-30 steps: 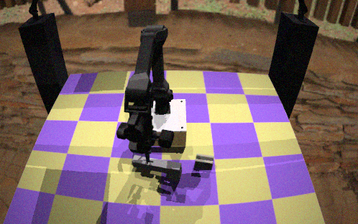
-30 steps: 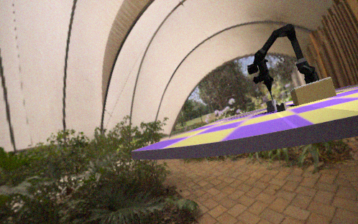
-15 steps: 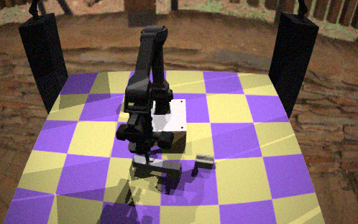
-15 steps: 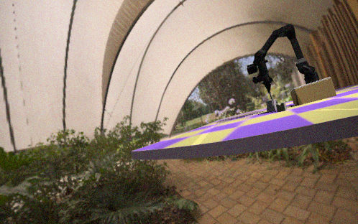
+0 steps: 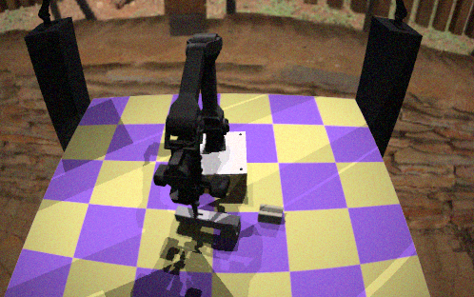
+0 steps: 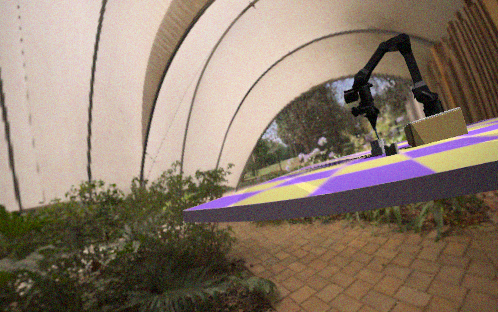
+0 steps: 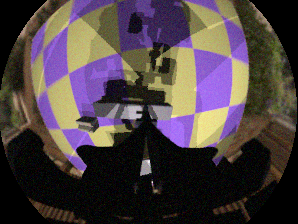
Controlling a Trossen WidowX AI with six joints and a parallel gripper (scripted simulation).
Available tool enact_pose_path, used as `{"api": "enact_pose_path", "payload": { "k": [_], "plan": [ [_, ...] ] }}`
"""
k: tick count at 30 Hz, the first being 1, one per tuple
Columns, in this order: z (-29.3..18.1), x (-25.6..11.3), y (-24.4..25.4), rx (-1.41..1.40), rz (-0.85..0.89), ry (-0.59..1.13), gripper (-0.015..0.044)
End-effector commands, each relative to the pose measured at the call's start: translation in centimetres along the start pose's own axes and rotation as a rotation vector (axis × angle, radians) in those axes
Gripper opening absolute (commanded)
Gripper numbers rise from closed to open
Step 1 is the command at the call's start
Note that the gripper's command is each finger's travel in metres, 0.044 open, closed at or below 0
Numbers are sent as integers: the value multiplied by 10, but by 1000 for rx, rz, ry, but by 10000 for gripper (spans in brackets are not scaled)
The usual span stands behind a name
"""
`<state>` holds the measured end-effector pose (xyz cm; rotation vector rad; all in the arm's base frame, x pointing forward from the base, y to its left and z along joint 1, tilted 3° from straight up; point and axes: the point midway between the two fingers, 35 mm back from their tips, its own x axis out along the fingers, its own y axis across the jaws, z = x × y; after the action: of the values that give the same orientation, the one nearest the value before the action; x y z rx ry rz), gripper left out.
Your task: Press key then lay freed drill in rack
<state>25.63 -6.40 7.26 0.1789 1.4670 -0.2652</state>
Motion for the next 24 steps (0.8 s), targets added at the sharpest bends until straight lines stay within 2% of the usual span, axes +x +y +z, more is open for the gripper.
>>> {"api": "enact_pose_path", "payload": {
  "k": [1,24],
  "plan": [
    [-10,14,0,-2,-1,43,0],
    [-12,24,1,-2,-1,43,0]
  ]
}}
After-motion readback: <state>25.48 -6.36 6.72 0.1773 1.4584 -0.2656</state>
